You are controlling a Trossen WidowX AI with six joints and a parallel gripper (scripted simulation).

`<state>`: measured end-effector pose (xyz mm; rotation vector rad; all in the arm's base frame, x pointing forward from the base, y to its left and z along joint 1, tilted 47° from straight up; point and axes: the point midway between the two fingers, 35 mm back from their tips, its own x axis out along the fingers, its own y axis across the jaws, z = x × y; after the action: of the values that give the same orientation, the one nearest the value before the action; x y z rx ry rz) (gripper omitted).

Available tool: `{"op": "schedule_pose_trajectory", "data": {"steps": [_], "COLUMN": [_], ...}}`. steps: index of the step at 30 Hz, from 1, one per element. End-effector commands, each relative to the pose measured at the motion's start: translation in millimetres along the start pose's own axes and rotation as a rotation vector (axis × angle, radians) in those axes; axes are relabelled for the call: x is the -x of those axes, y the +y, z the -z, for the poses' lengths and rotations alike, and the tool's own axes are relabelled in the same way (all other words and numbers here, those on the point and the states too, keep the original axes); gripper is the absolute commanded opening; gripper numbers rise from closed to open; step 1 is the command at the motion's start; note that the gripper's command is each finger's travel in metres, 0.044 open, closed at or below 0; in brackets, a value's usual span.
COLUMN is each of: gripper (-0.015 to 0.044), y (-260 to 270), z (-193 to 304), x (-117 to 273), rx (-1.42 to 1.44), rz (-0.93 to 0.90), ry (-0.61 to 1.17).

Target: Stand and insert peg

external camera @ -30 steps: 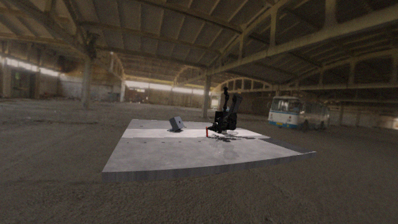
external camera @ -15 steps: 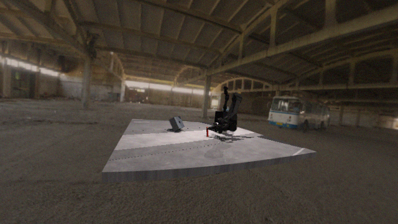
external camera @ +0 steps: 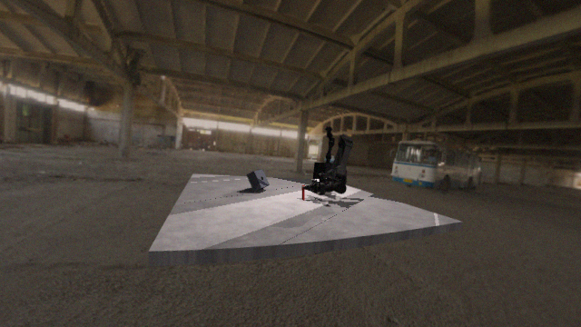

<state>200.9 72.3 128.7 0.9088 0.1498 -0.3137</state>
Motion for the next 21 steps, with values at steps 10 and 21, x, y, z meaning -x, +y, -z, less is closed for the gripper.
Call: {"op": "schedule_pose_trajectory", "data": {"steps": [10, 21], "gripper": [0.0049, 0.0049], "y": [1.7, 3.3], "z": [3.2, 4.0], "x": [2.2, 3.4], "rx": [-0.009, -0.019], "rz": [-0.001, -0.002], "ry": [-0.011, -0.027]}}
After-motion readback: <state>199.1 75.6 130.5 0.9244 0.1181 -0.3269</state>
